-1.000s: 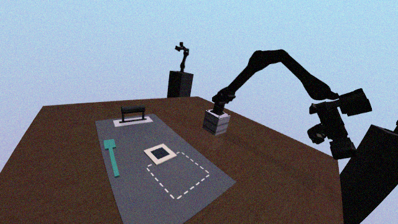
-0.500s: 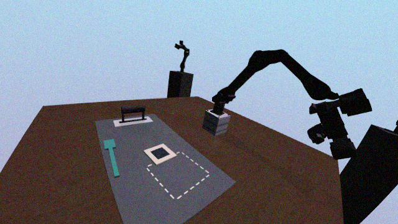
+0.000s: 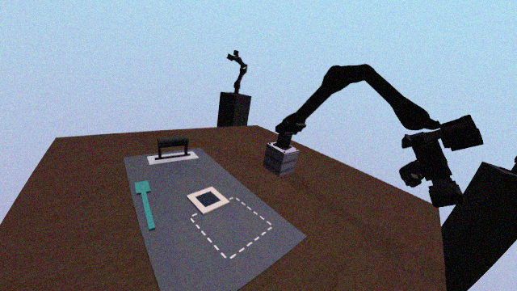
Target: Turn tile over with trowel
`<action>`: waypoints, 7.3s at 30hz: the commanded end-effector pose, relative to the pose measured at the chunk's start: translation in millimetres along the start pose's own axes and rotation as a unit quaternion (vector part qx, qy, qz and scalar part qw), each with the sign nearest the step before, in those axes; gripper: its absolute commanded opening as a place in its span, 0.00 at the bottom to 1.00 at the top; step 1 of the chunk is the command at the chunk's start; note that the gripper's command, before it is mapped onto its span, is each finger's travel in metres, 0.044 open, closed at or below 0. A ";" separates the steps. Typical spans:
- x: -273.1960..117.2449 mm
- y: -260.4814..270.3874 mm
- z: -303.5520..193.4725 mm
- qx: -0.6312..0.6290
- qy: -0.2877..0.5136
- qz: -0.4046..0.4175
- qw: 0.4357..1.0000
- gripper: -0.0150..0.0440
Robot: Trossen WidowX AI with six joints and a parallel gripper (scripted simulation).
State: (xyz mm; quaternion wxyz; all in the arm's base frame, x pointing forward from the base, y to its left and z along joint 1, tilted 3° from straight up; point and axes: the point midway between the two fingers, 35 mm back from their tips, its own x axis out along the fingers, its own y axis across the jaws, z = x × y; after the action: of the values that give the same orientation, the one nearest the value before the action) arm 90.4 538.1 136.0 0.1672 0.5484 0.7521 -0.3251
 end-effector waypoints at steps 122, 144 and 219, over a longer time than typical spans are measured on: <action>-638.1 83.9 640.2 -0.542 -0.436 -0.087 0.713 0.71; -618.6 94.5 662.3 -0.542 -0.436 -0.087 0.713 0.67; -618.7 94.4 662.3 -0.045 -0.409 0.174 0.895 0.61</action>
State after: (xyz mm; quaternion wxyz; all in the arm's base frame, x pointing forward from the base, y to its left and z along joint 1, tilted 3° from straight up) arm 321.0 -333.0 -1.6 0.5416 0.4779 0.5252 -0.4500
